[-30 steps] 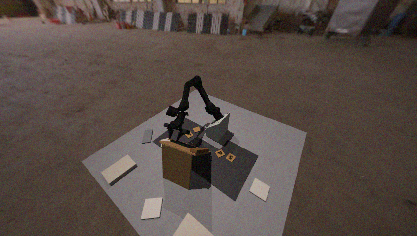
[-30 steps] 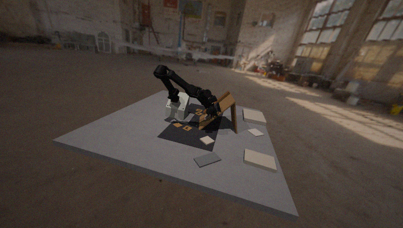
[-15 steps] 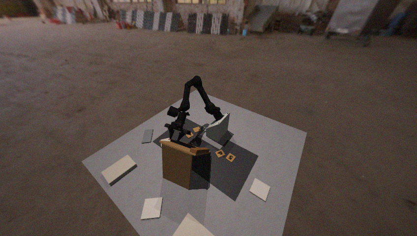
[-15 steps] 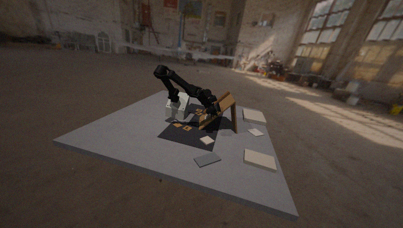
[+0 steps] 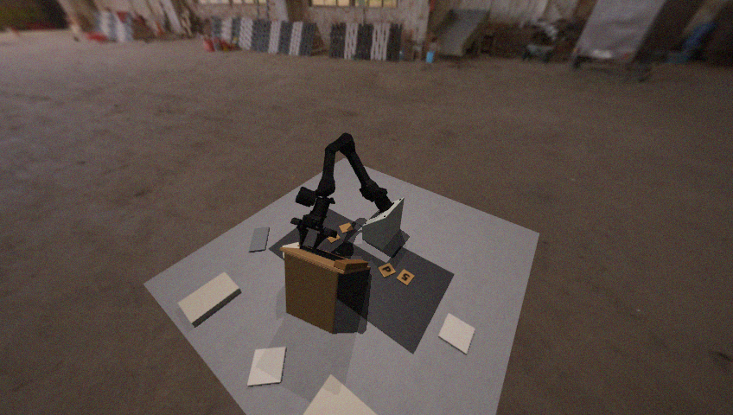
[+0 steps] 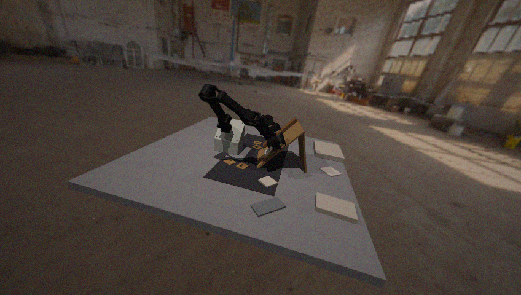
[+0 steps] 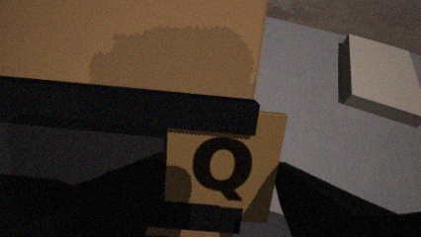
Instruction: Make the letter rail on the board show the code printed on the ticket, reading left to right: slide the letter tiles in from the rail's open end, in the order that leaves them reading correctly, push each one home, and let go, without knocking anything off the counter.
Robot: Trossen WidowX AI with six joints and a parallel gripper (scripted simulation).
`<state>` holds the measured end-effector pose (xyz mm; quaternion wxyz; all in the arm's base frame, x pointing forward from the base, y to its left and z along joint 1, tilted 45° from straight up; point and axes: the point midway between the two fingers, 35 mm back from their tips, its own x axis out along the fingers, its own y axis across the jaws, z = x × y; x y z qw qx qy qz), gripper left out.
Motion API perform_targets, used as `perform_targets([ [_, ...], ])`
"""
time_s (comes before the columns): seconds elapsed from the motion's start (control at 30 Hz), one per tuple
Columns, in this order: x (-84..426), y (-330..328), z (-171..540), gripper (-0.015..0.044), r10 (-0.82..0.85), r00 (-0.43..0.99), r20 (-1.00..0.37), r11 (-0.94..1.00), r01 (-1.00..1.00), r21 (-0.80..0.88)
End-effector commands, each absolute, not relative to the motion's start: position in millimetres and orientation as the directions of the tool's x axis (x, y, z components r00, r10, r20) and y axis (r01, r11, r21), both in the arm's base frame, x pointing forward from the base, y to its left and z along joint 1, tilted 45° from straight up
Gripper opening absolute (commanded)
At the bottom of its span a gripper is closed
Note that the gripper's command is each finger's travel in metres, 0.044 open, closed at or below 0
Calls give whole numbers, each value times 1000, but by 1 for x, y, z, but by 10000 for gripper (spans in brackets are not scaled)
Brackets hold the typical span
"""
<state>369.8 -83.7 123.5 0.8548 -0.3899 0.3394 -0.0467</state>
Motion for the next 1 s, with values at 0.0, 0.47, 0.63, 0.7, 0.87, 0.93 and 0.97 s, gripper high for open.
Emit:
perform_targets([
  [0.0, 368, -82, 120, 0, -345, 762, -547, 695, -184, -695],
  [0.47, 368, -79, 118, 0, -345, 762, -547, 696, -184, -695],
  [0.63, 368, -76, 115, 0, -345, 762, -548, 696, -184, -694],
  [0.7, 367, -75, 114, 0, -345, 762, -548, 696, -184, -694],
  [0.87, 366, -73, 112, 0, -345, 762, -548, 696, -184, -694],
  [0.93, 366, -72, 111, 0, -345, 762, -548, 696, -184, -694],
  [0.97, 366, -72, 110, 0, -345, 762, -548, 696, -184, -694],
])
